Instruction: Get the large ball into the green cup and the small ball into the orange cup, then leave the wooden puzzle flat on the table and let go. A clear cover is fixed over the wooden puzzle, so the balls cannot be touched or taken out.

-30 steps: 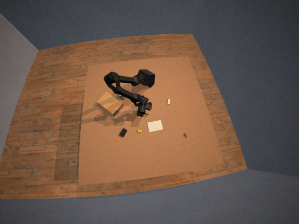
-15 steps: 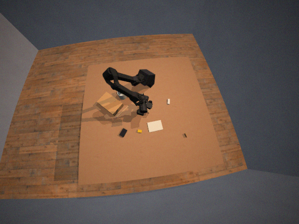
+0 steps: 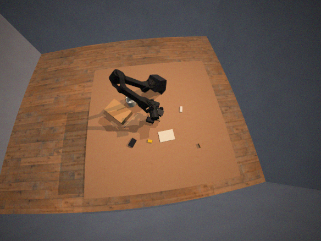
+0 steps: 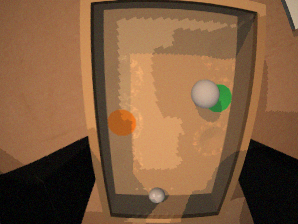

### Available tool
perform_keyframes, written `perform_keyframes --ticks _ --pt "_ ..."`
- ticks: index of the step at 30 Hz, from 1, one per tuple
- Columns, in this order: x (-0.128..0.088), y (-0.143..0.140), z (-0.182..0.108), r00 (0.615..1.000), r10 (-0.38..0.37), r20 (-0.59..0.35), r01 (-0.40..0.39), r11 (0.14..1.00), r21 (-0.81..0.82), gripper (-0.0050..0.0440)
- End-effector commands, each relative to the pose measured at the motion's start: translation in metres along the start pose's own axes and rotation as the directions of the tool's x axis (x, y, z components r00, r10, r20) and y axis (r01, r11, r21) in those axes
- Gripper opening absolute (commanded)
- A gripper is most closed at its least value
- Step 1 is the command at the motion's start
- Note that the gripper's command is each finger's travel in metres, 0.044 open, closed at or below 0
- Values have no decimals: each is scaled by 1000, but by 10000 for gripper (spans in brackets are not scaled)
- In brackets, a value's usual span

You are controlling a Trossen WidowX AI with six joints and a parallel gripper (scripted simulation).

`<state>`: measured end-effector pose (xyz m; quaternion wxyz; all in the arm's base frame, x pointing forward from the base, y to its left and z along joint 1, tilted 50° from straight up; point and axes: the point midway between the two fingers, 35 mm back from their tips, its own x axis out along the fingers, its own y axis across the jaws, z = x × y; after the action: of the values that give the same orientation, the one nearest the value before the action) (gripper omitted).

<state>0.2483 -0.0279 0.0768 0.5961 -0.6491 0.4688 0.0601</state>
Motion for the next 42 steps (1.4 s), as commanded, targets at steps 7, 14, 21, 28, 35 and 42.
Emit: perform_keyframes --ticks 7,14,21,28,35,42 --pt "2 1 0 1000 0 -6 0 1000 -3 0" --pt "2 1 0 1000 0 -6 0 1000 -3 0" --pt "2 1 0 1000 0 -6 0 1000 -3 0" --pt "3 1 -1 1000 -2 21 2 1000 -3 0" --pt "3 1 -1 999 -4 40 4 1000 -3 0" --pt "2 1 0 1000 -4 2 4 1000 -3 0"
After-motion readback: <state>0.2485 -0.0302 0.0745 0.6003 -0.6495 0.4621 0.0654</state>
